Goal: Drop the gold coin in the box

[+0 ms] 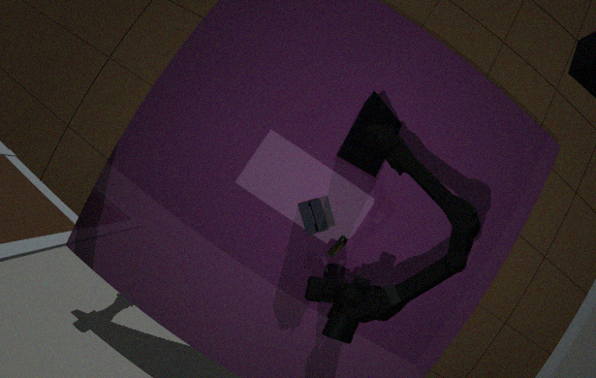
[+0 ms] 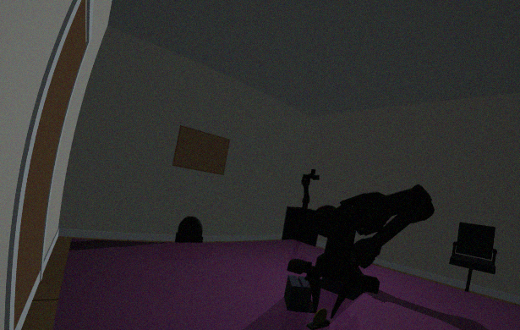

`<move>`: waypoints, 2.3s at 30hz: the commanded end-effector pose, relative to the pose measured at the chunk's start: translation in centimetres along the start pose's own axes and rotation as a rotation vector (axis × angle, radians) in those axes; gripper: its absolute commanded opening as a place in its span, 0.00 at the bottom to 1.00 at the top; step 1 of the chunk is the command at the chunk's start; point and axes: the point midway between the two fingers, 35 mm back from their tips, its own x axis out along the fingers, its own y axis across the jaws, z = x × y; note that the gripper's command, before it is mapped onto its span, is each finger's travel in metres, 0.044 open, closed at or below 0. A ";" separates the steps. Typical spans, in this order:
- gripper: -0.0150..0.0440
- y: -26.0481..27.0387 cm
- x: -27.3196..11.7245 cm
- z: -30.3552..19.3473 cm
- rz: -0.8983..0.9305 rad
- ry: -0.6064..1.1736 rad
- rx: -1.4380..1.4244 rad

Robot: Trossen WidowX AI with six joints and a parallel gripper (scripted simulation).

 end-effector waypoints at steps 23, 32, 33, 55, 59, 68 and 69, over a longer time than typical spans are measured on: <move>0.53 -1.7 -1.5 -10.2 -0.058 0.239 0.528; 0.53 -1.7 0.0 -10.6 -0.058 0.238 0.528; 0.53 -1.7 0.1 -10.6 -0.058 0.239 0.528; 0.53 -1.8 3.5 -11.4 -0.058 0.239 0.528; 0.53 -1.8 4.1 -11.6 -0.057 0.238 0.528; 0.53 -1.8 5.2 -11.9 -0.055 0.238 0.528; 0.48 -1.8 5.2 -11.9 -0.055 0.238 0.528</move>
